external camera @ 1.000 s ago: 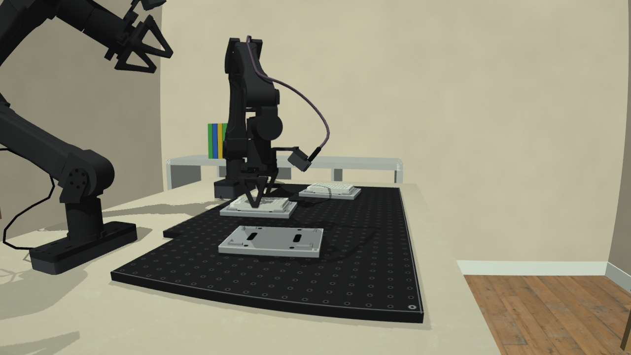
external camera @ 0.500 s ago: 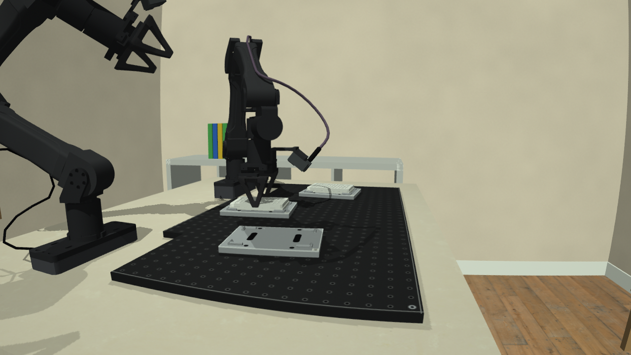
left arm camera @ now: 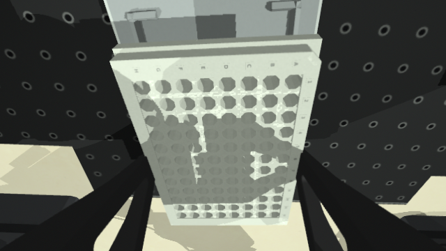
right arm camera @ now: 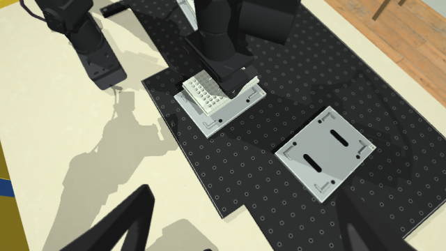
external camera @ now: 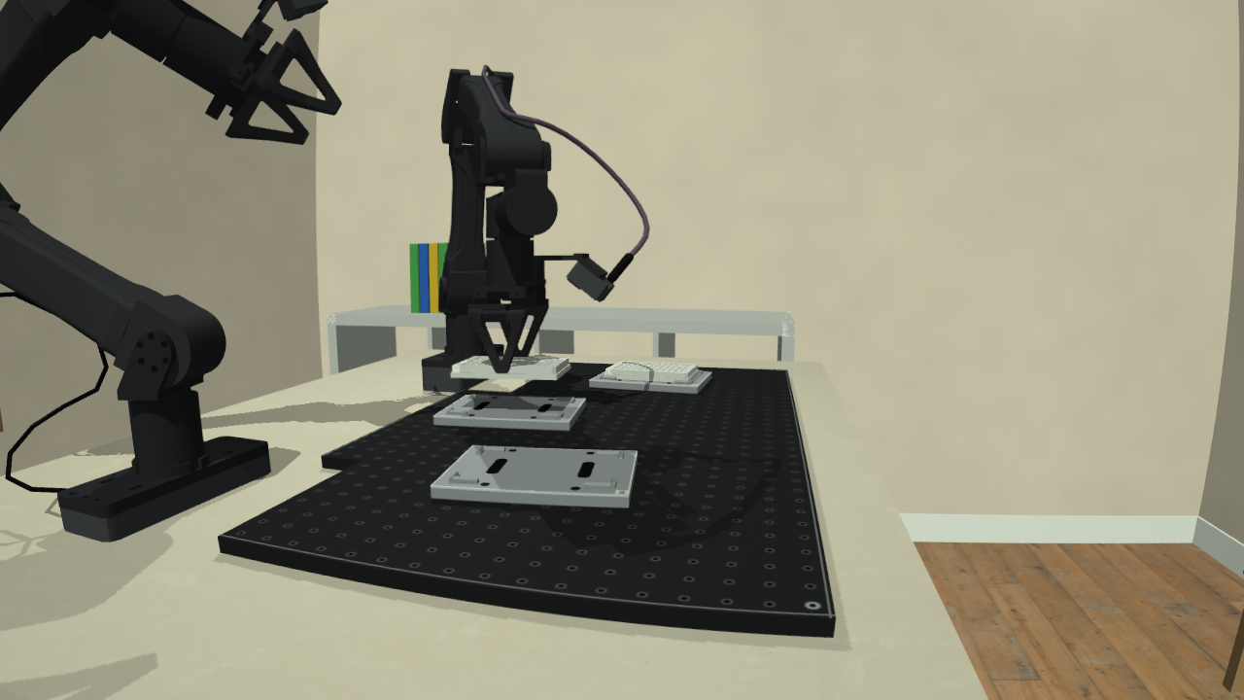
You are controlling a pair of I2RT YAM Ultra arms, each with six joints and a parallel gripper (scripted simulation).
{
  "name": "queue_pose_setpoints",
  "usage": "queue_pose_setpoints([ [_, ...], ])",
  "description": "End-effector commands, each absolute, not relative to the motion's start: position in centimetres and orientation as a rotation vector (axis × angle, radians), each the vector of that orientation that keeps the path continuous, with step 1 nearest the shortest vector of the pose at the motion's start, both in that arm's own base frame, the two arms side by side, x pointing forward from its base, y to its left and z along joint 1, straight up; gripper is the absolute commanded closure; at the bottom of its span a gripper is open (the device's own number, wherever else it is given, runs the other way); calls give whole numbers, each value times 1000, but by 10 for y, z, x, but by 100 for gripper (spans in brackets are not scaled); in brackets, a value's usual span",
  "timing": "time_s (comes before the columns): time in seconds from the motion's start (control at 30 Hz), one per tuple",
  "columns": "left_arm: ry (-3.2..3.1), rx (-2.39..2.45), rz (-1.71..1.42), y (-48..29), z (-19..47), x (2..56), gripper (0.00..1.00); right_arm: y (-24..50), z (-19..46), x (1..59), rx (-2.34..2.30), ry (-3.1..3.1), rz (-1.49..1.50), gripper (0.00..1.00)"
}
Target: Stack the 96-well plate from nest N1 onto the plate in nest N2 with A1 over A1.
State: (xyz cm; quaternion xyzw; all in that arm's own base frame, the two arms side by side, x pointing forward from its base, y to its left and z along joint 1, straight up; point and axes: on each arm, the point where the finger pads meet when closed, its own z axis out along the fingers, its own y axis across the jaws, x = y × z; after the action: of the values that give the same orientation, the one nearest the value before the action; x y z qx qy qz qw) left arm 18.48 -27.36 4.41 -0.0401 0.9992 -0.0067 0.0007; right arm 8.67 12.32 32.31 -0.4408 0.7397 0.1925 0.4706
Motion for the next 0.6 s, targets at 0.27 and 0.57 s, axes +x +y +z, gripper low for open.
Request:
queue_pose_setpoints([
  [0.27, 3139, 48, 13, -211, 57, 216, 21, 145, 363, 170, -963, 1647, 368, 0],
  [0.57, 3139, 19, -2, -125, 65, 270, 21, 185, 336, 282, -737, 1642, 303, 0],
])
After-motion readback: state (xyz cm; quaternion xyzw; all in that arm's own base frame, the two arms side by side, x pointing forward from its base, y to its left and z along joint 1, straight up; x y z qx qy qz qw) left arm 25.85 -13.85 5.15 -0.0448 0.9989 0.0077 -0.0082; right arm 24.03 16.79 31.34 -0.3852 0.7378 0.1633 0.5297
